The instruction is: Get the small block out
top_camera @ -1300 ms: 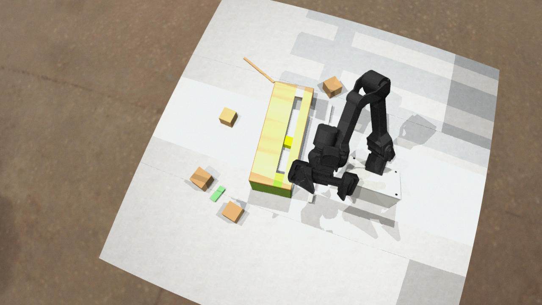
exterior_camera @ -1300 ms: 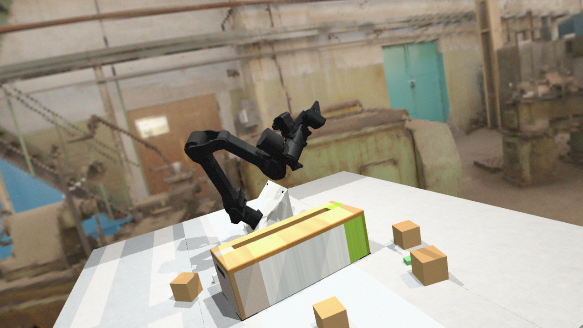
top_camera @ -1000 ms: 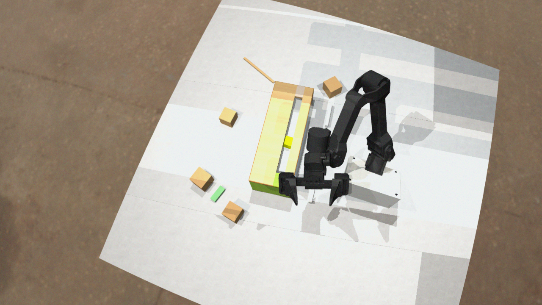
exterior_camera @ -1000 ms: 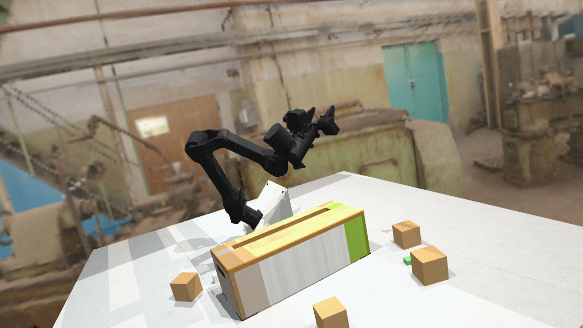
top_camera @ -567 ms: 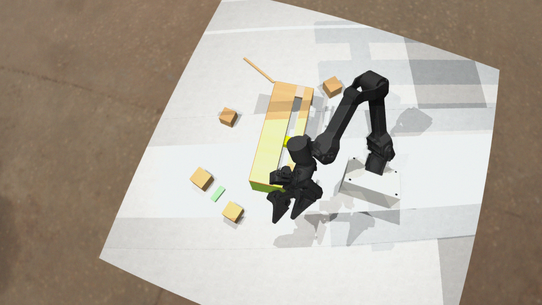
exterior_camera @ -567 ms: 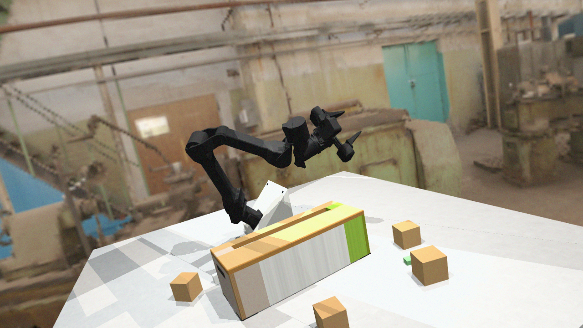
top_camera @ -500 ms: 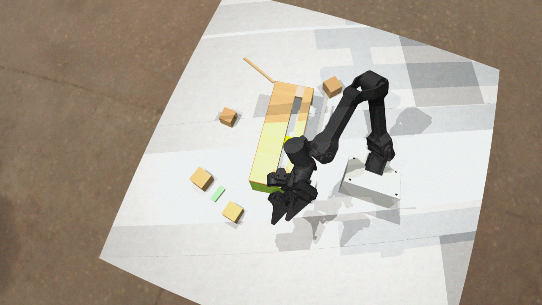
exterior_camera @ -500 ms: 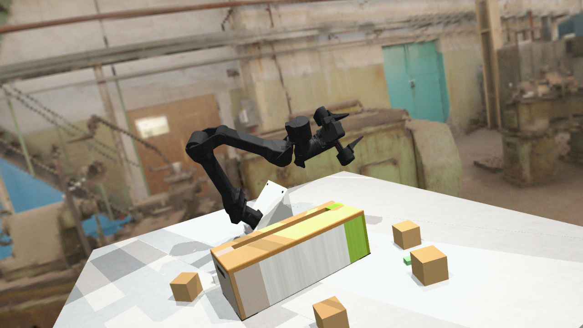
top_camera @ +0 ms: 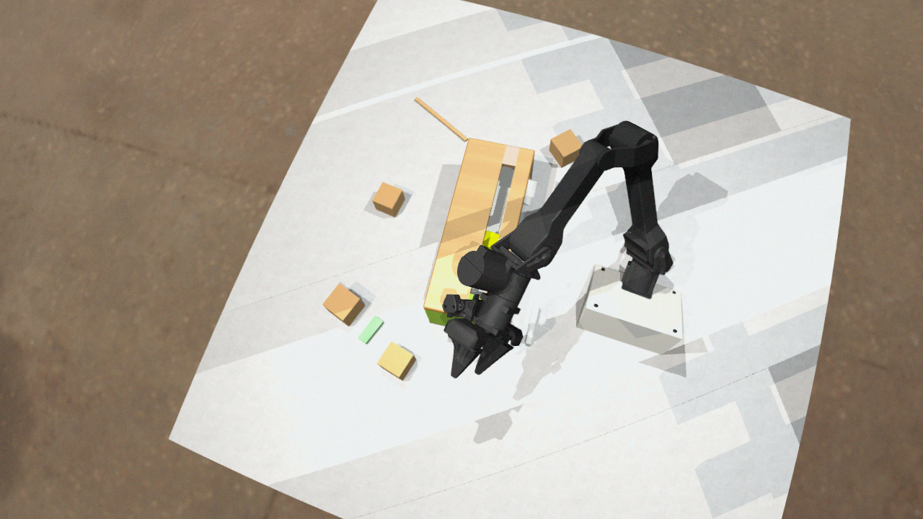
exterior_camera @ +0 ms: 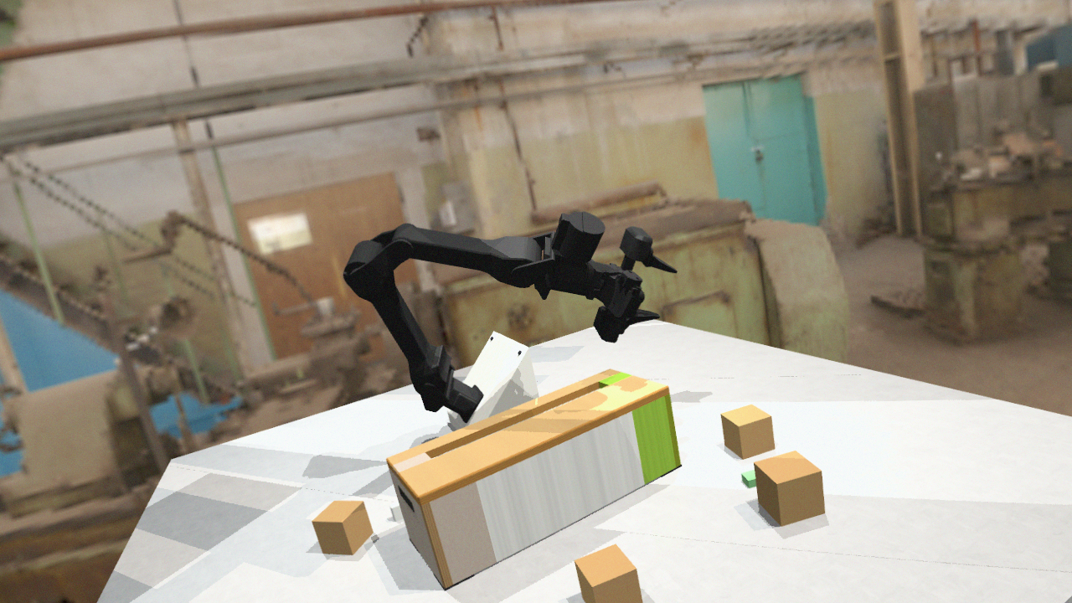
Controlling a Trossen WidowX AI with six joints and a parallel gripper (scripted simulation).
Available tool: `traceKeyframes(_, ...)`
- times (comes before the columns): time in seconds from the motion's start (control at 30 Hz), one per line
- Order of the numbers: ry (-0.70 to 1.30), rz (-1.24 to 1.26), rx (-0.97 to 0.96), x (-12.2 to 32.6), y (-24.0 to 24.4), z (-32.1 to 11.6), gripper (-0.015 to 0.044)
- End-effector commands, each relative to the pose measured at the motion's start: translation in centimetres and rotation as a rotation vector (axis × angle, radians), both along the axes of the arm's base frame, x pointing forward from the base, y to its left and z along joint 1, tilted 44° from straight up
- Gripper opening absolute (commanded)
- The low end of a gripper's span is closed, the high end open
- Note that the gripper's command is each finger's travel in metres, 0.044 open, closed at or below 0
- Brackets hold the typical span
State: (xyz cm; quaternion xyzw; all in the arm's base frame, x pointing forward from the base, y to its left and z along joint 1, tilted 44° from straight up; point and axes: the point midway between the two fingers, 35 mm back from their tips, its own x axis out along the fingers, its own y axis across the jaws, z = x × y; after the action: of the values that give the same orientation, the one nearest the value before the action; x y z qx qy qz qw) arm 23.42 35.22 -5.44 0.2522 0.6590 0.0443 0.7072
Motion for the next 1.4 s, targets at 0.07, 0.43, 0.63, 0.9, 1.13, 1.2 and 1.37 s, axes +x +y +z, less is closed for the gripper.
traceKeyframes(0.07, 0.045, -0.658, -0.538, 0.8, -9.9, 1.2, 0.0400)
traceKeyframes(0.43, -0.083, -0.945, -0.792, 1.2, -15.5, 5.8, 0.0400)
traceKeyframes(0.63, -0.215, -1.118, -0.947, 1.0, -18.7, 9.3, 0.0400)
traceKeyframes(0.9, -0.309, -1.196, -1.020, 1.0, -20.1, 11.5, 0.0400)
traceKeyframes(1.13, -0.309, -1.196, -1.020, 1.0, -20.1, 11.5, 0.0400)
traceKeyframes(1.2, -0.309, -1.196, -1.020, 1.0, -20.2, 11.5, 0.0400)
traceKeyframes(1.37, -0.310, -1.194, -1.025, 1.2, -20.6, 11.0, 0.0400)
